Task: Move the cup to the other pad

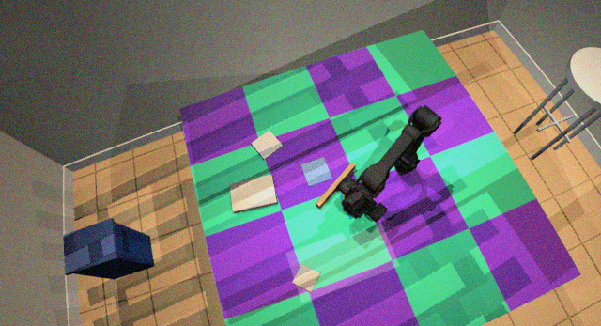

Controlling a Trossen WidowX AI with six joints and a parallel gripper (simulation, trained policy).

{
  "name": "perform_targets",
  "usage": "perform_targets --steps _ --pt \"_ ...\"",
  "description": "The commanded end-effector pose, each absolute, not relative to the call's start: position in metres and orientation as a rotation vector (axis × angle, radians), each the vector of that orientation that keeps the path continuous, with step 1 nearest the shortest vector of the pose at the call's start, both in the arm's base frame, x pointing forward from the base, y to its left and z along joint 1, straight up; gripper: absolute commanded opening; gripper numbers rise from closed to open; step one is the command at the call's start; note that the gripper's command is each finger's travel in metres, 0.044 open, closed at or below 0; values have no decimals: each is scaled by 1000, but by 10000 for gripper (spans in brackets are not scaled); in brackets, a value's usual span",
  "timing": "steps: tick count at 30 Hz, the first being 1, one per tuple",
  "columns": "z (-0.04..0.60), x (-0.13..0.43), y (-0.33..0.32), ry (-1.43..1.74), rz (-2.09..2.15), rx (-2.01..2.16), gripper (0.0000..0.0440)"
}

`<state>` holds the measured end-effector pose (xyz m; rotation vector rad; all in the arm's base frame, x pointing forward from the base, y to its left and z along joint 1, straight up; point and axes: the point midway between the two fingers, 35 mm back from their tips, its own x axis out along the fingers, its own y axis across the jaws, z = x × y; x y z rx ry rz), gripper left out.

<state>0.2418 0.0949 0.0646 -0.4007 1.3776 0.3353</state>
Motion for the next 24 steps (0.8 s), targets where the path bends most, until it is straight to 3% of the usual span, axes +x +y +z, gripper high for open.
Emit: perform_targets --steps 1,12,24 --pt "71 245 97 1337 341 -369 163" --pt "86 238 95 1288 364 -324 197" --pt "110 232 94 1221 369 -270 266"
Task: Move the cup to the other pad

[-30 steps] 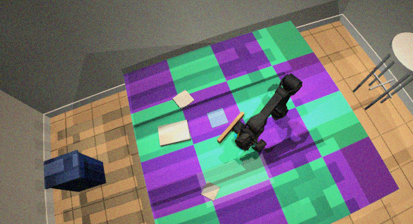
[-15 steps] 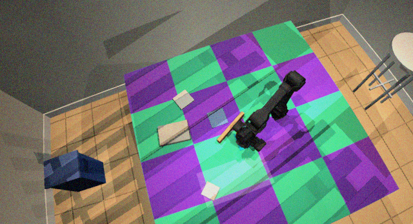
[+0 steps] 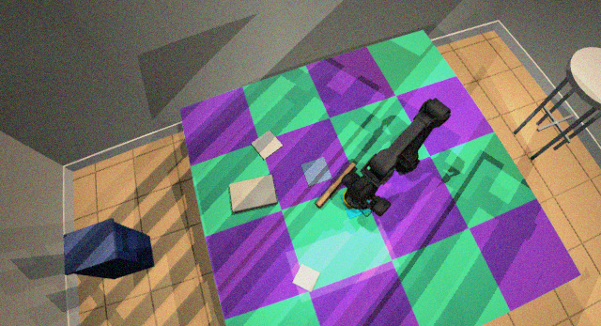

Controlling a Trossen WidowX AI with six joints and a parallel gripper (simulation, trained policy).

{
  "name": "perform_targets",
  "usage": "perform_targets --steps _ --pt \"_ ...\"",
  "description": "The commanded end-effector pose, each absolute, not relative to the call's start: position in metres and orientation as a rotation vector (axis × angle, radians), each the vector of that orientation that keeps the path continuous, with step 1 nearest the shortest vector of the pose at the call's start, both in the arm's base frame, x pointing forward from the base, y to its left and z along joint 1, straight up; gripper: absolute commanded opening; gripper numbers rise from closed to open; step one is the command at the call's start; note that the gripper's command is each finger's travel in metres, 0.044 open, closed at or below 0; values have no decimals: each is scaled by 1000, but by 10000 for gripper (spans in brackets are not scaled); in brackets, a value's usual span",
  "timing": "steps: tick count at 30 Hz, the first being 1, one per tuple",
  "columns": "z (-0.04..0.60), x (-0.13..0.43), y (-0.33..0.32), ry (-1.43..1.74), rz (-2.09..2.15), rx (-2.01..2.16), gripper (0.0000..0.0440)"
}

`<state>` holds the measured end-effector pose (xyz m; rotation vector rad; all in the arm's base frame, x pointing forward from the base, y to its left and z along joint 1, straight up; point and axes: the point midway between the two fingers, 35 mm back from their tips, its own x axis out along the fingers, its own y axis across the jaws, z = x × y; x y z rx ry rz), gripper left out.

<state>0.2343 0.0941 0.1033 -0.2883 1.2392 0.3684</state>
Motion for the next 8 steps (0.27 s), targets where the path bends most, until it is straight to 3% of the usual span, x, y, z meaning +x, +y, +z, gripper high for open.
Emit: perform_targets --steps 1,8 --pt "113 232 94 1213 369 -266 271" --pt "134 234 91 1149 365 -248 332"
